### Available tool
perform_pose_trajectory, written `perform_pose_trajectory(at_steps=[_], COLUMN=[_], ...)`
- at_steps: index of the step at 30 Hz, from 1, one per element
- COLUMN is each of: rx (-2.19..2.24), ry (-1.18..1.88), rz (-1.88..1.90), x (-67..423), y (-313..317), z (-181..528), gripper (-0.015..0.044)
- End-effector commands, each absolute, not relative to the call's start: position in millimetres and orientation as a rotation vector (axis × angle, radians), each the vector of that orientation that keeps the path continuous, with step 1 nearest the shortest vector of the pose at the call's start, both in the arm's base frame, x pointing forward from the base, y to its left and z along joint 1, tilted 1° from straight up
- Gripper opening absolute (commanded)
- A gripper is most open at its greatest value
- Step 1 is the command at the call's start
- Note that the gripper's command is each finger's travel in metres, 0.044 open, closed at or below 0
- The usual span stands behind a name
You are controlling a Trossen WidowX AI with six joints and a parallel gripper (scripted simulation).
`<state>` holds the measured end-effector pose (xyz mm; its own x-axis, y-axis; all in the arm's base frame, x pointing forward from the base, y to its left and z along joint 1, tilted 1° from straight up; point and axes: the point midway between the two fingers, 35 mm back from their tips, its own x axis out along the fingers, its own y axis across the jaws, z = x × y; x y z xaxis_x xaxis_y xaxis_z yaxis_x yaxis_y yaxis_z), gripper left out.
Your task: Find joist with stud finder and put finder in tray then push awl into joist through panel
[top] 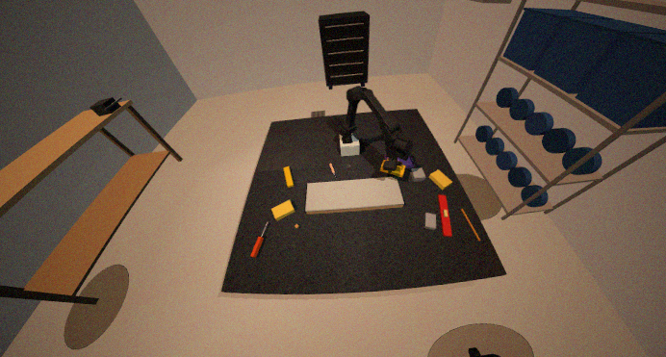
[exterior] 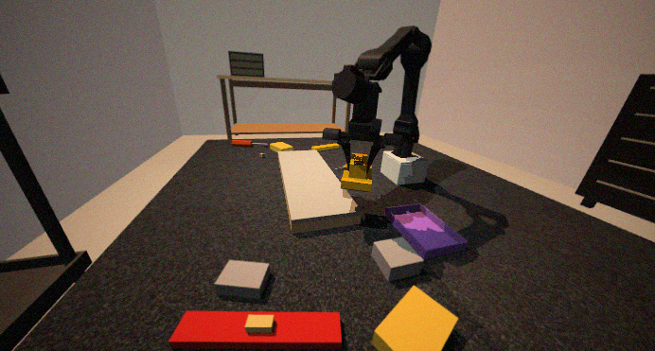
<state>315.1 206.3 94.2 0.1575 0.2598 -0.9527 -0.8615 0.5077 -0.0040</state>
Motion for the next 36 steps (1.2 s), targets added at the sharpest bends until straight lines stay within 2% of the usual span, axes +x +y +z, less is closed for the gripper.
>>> perform_pose_trajectory(at_steps=[1,25,36], rx=[-0.689,-0.929,-0.935], ry=[1.117,0.994,0.990], rz=[0.937,1.275,1.284], x=[299,175,172], y=[225,312,316], z=[95,86,70], gripper=[0.0000,0.0000,0.0000])
